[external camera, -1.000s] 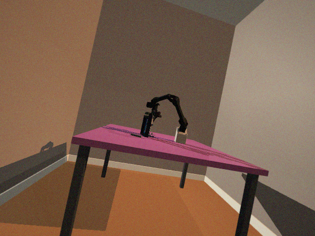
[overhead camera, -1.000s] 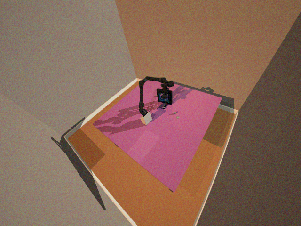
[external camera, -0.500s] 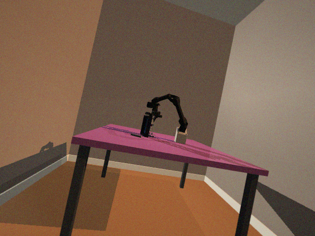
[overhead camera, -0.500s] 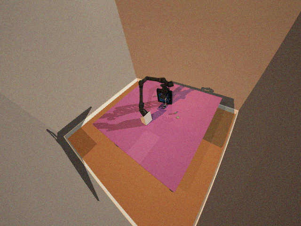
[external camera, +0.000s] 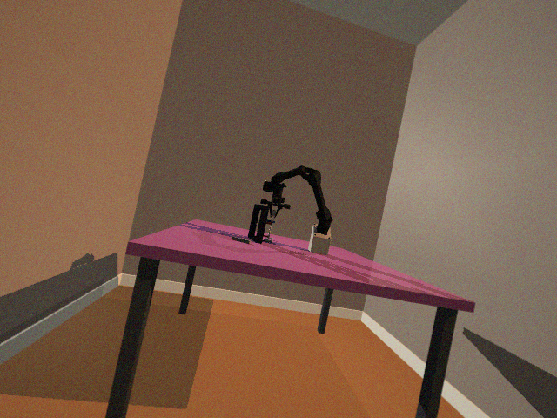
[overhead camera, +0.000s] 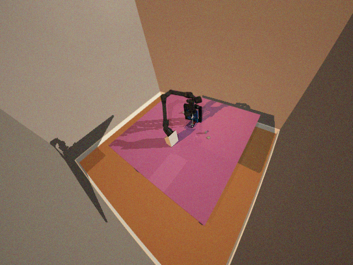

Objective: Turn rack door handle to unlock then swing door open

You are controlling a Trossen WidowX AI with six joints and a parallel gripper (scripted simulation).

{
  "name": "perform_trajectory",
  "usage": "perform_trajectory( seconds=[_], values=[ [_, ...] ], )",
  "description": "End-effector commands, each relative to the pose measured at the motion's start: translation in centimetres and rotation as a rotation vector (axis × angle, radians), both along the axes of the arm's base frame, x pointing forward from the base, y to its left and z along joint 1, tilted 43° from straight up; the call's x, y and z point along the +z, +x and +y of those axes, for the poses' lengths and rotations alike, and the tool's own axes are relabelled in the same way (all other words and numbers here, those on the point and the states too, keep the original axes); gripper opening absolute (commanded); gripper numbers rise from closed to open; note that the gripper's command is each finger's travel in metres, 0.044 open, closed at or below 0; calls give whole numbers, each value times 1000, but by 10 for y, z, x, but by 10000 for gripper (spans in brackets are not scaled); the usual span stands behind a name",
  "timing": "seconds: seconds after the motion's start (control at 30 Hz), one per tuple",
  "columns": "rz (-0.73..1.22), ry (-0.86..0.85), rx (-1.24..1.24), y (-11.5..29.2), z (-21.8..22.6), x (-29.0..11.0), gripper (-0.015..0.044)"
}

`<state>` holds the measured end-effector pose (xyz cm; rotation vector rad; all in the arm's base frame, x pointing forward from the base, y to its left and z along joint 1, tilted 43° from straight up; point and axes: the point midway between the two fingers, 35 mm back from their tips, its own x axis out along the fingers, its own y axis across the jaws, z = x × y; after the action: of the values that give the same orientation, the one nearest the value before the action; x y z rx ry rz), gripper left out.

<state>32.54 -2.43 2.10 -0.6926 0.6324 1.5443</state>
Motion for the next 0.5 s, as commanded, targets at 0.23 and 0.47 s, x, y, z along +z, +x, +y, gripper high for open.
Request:
perform_trajectory(
  seconds=[0.23,0.47],
  values=[
    [158,-11,-185,-20,5,5,9],
    [250,-17,-287,-36,10,10,9]
  ],
)
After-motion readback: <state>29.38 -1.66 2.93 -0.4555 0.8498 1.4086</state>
